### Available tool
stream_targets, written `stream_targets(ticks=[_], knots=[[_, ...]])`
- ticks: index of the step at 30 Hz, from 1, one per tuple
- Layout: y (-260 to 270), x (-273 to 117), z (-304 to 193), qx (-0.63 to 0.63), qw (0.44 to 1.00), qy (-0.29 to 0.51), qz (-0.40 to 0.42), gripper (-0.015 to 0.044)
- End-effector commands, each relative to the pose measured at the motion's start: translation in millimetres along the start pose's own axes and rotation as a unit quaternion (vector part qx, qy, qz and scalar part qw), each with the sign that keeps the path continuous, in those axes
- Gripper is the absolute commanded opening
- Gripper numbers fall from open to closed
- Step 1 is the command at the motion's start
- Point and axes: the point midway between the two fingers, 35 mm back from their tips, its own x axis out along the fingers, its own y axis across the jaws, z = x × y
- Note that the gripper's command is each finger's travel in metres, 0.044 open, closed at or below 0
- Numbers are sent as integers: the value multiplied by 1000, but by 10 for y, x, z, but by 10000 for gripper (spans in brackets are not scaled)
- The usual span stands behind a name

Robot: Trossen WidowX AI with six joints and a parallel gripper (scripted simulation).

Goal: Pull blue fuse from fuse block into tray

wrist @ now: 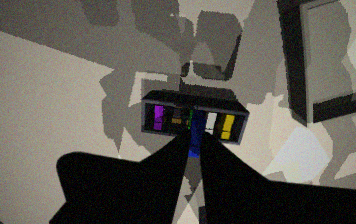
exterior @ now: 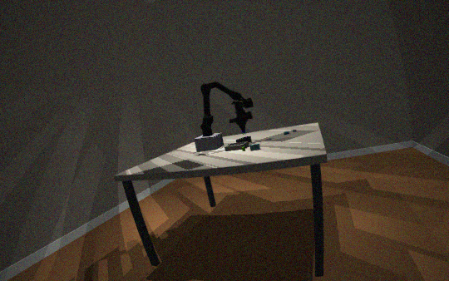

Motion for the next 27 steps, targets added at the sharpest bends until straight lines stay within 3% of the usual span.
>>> stream_targets(ticks=[1, 27], knots=[[-130, -13, 134, 0, 1000, 0, 3, 0], [-1379, -21, 705, -1, 1000, -3, -4, 0]])
